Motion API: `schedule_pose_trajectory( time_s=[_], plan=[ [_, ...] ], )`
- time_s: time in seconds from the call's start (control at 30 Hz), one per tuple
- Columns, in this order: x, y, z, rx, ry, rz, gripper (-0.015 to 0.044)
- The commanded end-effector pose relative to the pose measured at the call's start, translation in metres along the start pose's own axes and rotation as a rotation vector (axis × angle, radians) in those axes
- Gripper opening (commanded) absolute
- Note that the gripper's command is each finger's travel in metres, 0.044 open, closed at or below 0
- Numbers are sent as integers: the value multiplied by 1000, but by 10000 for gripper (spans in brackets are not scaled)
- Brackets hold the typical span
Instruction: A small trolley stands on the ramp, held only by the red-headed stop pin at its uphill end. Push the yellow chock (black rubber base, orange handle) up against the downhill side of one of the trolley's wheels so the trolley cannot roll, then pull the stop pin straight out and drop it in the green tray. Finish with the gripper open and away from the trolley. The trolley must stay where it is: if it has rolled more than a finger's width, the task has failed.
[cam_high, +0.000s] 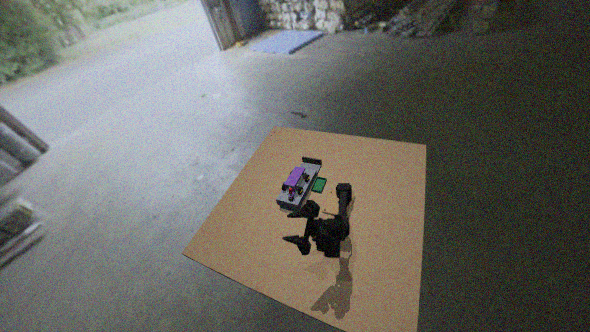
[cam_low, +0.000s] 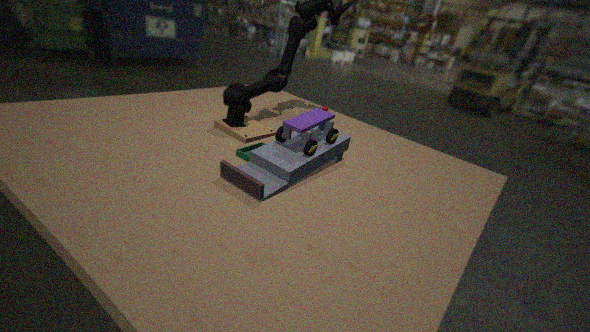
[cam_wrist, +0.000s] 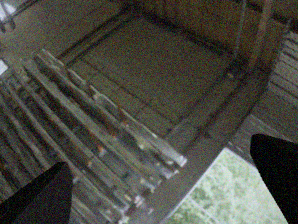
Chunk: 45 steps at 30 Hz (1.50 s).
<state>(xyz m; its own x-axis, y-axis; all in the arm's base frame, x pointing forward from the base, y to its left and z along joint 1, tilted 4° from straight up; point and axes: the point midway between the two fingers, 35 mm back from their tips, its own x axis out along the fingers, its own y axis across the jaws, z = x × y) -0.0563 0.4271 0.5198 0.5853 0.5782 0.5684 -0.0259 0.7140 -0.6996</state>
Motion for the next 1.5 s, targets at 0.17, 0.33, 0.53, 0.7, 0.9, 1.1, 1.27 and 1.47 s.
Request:
schedule_pose_trajectory(
  time_s=[0.17, 0.33, 0.53, 0.7, 0.9, 1.1, 1.27, 1.47],
  plan=[
    [-16, -50, 11, 175, -52, -64, 243],
    [-39, -125, 12, 430, -114, -160, 190],
    [-63, -210, -15, 728, -146, -264, 190],
    [-80, -263, -49, 1049, -162, -324, 190],
    [-92, -309, -105, 1428, -148, -393, 190],
    [-94, -332, -172, 1791, -89, -467, 190],
    [-91, -332, -229, 2075, -1, -538, 190],
    [-84, -311, -294, 2379, 158, -642, 190]
  ],
)
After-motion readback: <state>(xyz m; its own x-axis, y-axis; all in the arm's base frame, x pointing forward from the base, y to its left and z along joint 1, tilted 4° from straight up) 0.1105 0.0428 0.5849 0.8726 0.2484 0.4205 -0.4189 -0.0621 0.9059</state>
